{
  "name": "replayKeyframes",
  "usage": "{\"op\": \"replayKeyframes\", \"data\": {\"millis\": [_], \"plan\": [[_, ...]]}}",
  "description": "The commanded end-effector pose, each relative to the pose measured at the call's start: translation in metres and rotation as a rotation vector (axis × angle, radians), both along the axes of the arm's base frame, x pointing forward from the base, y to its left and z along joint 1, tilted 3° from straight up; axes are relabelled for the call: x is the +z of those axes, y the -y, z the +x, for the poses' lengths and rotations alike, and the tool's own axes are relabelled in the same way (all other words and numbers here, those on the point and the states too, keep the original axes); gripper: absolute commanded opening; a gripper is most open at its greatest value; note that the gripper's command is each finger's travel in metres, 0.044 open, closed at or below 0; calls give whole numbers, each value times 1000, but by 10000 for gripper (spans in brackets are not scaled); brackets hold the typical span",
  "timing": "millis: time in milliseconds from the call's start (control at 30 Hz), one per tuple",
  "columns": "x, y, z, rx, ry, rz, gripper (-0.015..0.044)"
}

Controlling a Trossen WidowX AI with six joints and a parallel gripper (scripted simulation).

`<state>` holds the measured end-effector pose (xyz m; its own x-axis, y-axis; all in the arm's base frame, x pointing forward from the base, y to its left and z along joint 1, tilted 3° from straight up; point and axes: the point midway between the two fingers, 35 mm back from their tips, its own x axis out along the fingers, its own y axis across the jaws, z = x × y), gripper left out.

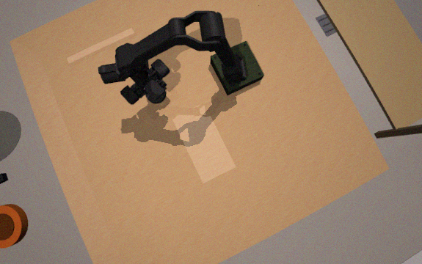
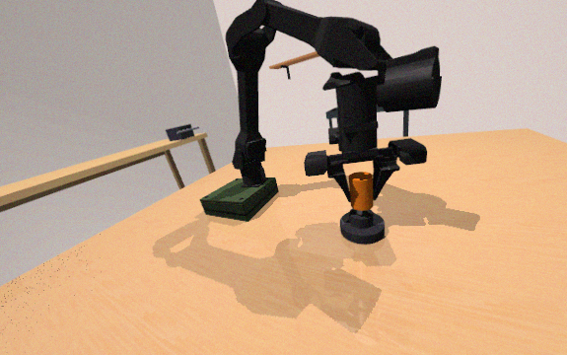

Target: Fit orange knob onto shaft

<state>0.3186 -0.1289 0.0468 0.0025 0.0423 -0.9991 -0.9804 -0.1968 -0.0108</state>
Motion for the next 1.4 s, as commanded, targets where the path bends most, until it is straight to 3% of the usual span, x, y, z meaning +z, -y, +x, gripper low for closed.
{"op": "replayKeyframes", "data": {"millis": [0, 500, 733, 1367], "plan": [[0, 0, -2, 3, -1, -3, 0], [4, -2, -7, 12, -1, -3, 0], [6, -3, -8, 213, 7, -3, 0], [3, -1, -2, 213, 7, -4, 0]]}}
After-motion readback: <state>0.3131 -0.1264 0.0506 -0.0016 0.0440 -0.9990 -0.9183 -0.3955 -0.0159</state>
